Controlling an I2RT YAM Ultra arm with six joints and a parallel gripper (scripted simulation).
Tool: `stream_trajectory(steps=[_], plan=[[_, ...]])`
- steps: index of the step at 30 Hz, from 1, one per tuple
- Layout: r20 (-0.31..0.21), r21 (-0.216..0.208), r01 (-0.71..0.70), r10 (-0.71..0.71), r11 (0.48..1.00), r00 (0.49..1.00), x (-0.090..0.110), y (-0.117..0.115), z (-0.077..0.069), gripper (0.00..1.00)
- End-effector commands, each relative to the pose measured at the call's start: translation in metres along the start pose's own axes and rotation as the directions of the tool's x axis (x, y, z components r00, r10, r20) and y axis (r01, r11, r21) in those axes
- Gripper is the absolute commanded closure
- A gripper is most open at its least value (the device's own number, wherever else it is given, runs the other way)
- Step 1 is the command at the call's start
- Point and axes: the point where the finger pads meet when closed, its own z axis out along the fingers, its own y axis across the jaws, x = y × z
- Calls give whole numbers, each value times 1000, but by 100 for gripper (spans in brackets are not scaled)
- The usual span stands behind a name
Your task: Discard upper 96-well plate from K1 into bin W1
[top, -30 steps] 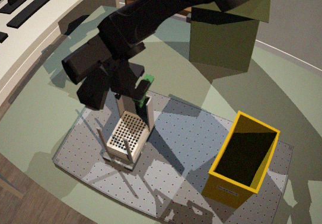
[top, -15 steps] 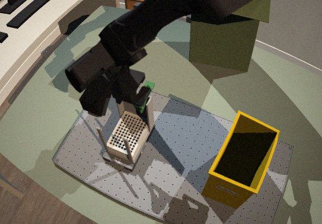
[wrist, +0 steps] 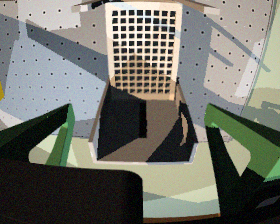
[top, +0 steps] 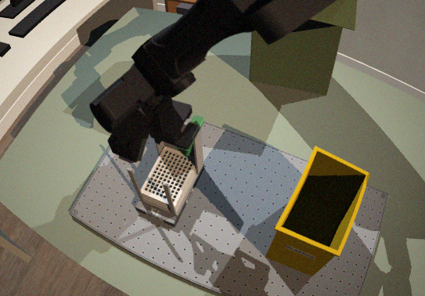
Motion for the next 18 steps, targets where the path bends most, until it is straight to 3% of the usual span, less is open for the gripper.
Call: stream_trajectory(steps=[1,18], plan=[[16,16,2,-2,1000,1000,-5,-5,1,0],[16,16,2,-2,1000,1000,-5,-5,26,0]])
